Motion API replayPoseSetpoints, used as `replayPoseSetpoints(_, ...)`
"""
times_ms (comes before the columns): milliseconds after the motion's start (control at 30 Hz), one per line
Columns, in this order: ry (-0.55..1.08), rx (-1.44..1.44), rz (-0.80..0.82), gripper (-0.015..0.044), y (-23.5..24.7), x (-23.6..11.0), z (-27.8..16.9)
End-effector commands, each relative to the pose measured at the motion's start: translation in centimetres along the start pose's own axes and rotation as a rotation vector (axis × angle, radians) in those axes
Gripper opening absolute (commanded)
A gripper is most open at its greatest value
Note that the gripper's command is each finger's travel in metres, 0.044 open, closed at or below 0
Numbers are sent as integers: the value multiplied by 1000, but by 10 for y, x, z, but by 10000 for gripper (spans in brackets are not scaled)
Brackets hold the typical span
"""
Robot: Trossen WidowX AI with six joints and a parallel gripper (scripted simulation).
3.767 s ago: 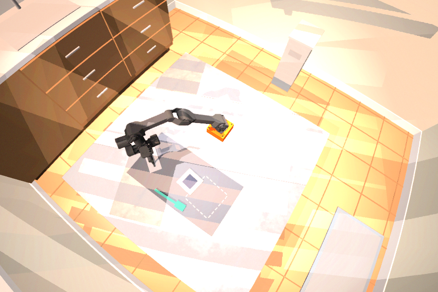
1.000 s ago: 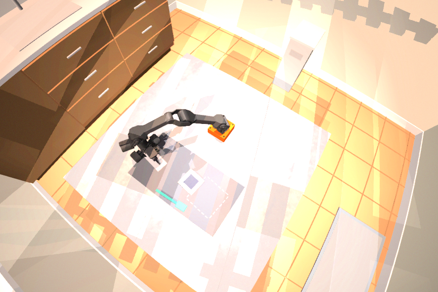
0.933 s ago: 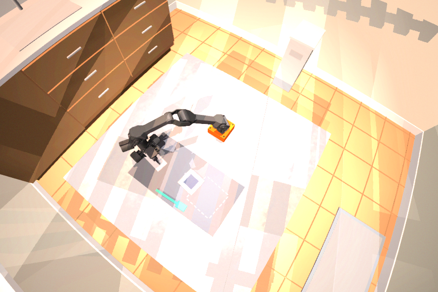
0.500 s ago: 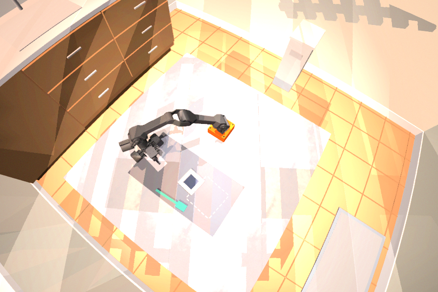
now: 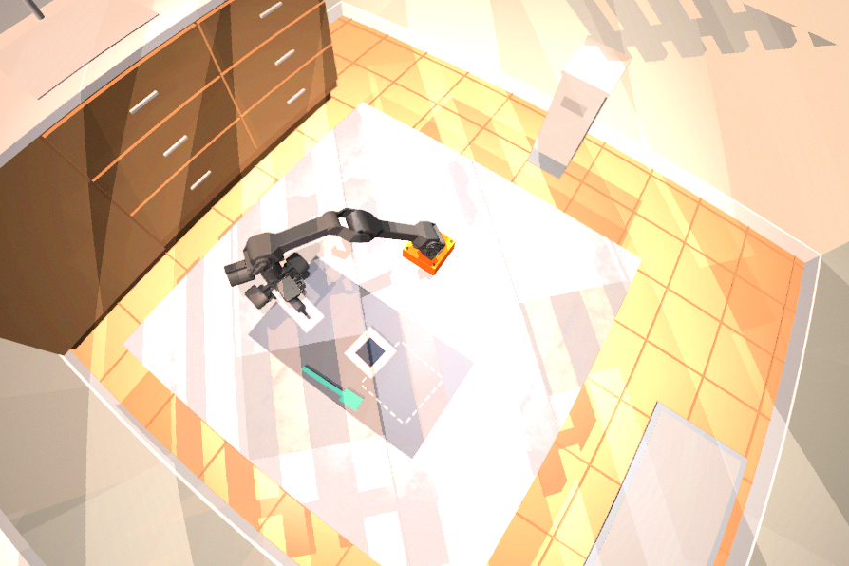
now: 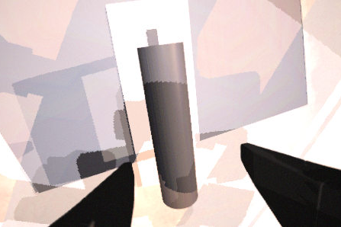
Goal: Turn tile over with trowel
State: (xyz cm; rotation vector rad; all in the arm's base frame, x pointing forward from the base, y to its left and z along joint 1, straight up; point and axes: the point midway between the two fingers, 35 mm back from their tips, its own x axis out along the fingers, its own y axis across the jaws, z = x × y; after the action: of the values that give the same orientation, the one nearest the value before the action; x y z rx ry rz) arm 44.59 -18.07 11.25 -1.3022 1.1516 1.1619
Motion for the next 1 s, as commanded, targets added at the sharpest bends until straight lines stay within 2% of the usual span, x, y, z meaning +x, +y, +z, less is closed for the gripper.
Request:
replayPoseSetpoints(0,-2,93,-32,300,-2,-2,-2)
replayPoseSetpoints(533,-53,609,-168,300,-10,7,-10)
replayPoseSetpoints(967,-98,868,-234,300,-12,10,-14)
